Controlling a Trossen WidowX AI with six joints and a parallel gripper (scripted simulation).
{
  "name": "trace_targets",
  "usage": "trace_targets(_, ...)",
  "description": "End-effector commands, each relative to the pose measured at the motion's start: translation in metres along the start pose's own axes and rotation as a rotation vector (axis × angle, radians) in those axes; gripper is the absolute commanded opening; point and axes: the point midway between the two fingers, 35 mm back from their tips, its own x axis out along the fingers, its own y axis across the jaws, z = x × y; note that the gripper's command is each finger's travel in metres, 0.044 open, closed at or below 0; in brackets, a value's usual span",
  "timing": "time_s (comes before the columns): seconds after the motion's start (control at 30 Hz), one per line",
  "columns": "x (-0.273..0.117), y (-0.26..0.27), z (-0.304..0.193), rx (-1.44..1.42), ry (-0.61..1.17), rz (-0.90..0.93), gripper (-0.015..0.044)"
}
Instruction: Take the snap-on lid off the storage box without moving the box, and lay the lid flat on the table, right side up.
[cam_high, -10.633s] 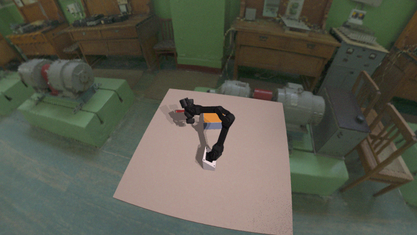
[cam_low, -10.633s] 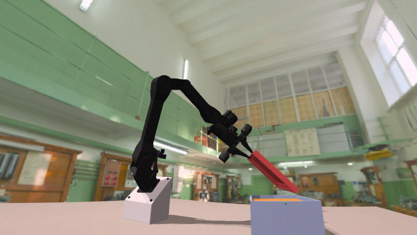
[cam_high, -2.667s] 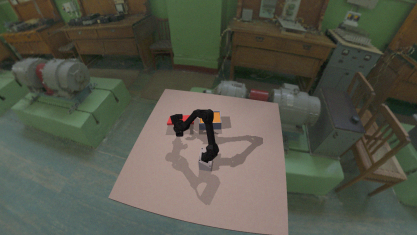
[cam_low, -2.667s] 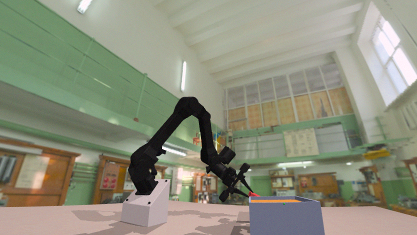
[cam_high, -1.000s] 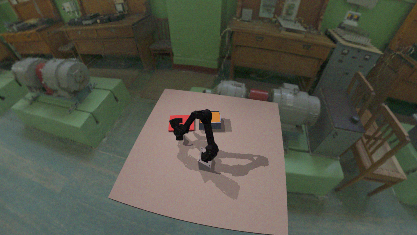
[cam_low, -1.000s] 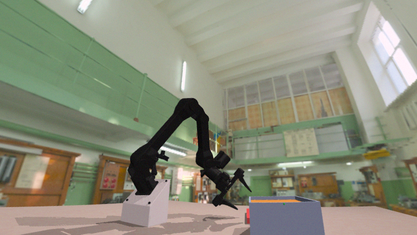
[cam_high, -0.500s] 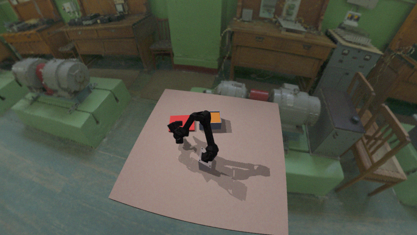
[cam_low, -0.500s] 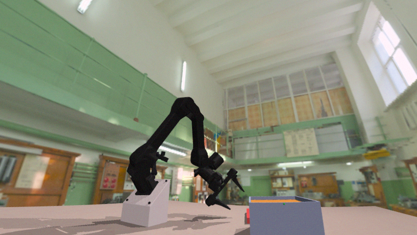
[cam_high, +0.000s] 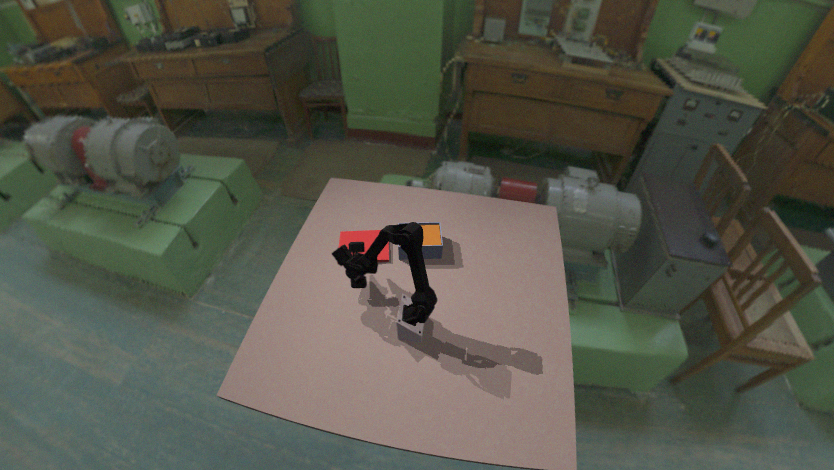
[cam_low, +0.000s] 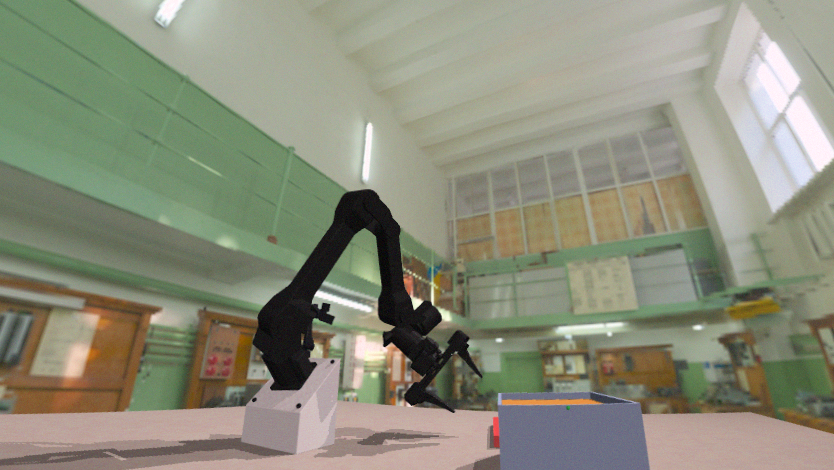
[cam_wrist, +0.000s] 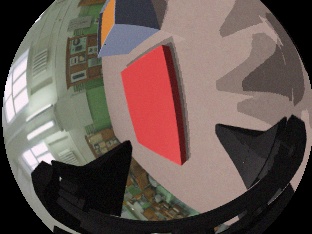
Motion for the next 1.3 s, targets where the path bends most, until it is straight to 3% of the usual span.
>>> trace_targets(0.0, -0.008, 0.007, -0.001, 0.008, -0.002, 0.007, 0.0440)
trace_targets(1.0, -0.061, 0.036, -0.001, 0.008, 0.000, 0.005, 0.0440)
trace_targets(1.27, -0.056, 0.032, 0.000, 0.008, 0.000, 0.005, 0.0440)
